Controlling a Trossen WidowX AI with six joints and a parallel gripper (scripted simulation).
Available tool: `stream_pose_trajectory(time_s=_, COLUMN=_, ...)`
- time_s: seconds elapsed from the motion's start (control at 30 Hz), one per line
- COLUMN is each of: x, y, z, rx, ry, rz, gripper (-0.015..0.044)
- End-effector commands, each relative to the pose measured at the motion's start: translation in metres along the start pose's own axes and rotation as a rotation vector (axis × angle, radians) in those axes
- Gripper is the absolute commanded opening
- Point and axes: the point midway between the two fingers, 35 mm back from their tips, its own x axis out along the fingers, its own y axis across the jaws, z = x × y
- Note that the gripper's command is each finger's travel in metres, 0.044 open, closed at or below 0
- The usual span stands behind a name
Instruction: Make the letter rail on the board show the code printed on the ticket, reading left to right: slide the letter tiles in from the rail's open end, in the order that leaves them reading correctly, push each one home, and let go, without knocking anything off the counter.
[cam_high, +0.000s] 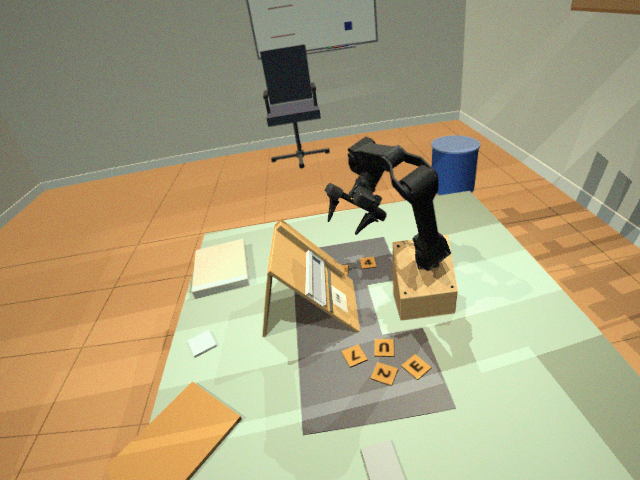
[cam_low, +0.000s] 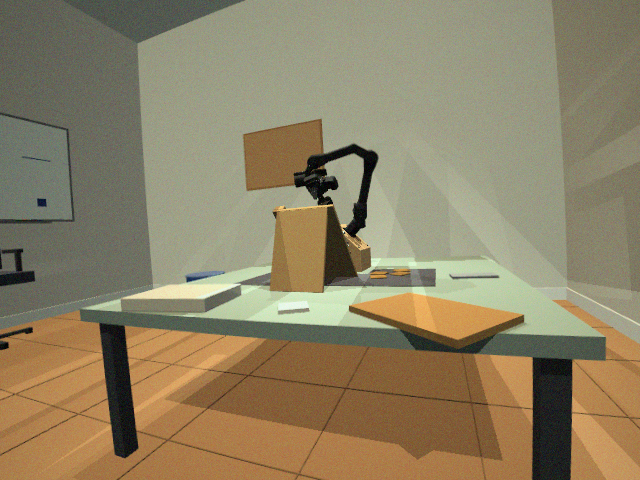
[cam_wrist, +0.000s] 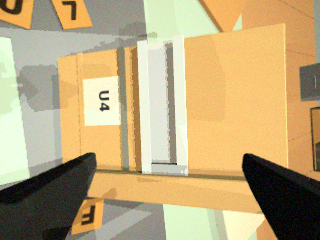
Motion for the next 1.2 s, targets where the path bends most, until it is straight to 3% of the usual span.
stream_pose_trajectory(time_s=0.0, x=-0.003, y=-0.003, z=-0.002, rx=-0.040, ry=-0.014, rz=-0.010, gripper=0.0440)
stream_pose_trajectory(time_s=0.9, x=-0.006, y=0.001, z=0.030, rx=-0.038, ry=-0.015, rz=-0.010, gripper=0.0440)
stream_pose_trajectory(time_s=0.93, x=-0.005, y=0.002, z=0.029, rx=-0.023, ry=-0.014, rz=-0.006, gripper=0.0414)
stream_pose_trajectory(time_s=1.03, x=0.002, y=0.011, z=0.011, rx=0.191, ry=0.000, rz=0.043, gripper=0.0340)
stream_pose_trajectory(time_s=1.17, x=0.013, y=0.027, z=-0.019, rx=0.559, ry=0.053, rz=0.114, gripper=0.0340)
